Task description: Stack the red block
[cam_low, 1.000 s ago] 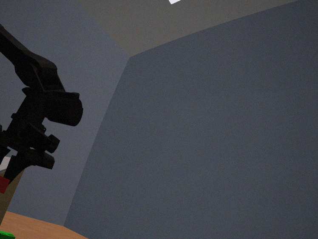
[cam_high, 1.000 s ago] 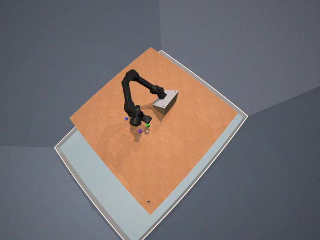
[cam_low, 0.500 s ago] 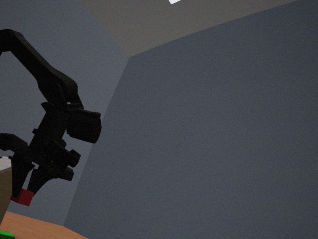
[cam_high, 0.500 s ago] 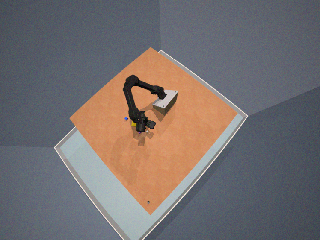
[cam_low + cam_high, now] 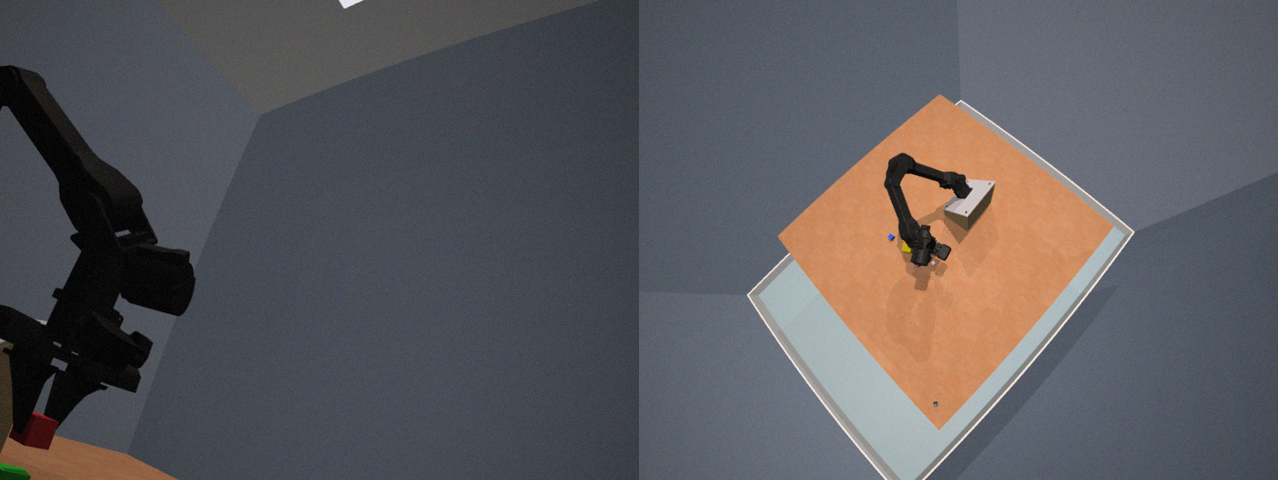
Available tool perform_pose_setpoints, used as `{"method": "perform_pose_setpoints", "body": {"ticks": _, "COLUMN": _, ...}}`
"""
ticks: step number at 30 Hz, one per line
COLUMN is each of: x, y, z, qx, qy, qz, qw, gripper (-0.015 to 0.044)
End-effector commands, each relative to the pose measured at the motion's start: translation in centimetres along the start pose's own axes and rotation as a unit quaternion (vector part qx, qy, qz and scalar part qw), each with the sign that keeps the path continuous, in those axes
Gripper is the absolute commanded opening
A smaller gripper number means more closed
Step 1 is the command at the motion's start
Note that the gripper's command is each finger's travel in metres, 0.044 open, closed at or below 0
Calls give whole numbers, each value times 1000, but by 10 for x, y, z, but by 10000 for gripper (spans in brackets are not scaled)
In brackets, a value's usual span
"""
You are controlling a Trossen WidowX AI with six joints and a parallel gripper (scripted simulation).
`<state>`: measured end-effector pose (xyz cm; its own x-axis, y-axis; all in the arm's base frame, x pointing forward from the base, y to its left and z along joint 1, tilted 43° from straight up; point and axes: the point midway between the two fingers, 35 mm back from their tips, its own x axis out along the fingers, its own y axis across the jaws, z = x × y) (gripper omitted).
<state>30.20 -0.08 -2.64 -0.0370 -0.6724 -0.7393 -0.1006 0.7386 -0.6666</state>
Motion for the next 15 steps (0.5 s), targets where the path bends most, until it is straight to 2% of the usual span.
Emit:
{"method": "perform_pose_setpoints", "body": {"ticks": 1, "x": 19, "y": -2, "z": -2, "qx": -2, "qy": 5, "qz": -3, "qw": 1000, "gripper": 0}}
{"method": "perform_pose_setpoints", "body": {"ticks": 15, "x": 27, "y": -2, "z": -3, "qx": -2, "qy": 5, "qz": -3, "qw": 1000, "gripper": 0}}
